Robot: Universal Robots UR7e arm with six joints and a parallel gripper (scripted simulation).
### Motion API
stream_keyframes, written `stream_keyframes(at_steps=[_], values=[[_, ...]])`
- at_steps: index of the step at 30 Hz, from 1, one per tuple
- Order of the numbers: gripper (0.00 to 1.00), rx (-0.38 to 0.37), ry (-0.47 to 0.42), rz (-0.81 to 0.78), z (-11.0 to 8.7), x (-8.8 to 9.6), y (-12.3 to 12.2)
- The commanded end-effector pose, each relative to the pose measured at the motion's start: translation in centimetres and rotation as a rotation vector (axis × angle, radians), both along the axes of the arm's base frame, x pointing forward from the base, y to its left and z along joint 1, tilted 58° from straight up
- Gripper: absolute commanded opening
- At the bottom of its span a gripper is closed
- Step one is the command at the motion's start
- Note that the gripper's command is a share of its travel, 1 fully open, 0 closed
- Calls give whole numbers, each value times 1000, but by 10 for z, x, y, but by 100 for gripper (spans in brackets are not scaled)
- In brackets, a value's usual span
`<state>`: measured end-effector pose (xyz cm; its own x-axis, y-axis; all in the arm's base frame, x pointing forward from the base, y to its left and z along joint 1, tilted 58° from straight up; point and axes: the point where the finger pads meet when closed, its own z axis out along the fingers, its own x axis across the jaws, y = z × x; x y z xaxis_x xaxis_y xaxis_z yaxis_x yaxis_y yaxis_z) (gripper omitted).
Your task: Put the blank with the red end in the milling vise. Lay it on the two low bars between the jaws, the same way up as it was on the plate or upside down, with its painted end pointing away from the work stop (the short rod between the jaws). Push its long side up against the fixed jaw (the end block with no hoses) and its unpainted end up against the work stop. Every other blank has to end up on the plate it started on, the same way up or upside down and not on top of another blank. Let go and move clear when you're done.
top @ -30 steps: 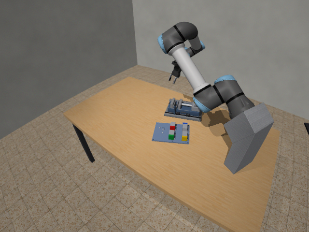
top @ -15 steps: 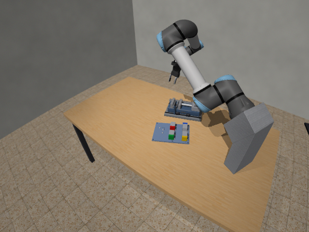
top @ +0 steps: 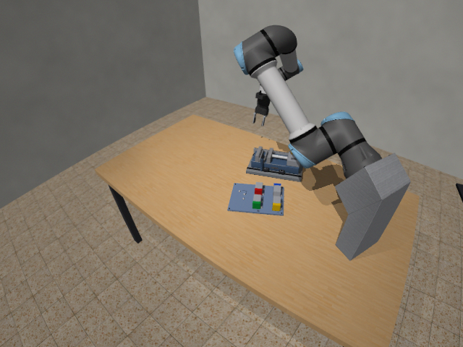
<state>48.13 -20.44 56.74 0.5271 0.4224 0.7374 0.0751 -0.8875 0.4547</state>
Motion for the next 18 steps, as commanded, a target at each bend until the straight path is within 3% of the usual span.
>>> stream_keyframes(at_steps=[1,3,15,18], values=[[100,-122,48,10,-11,-10,14],[100,-207,82,18,-20,-17,24],[100,-207,82,18,-20,-17,24],[100,-273,109,24,-35,-30,41]])
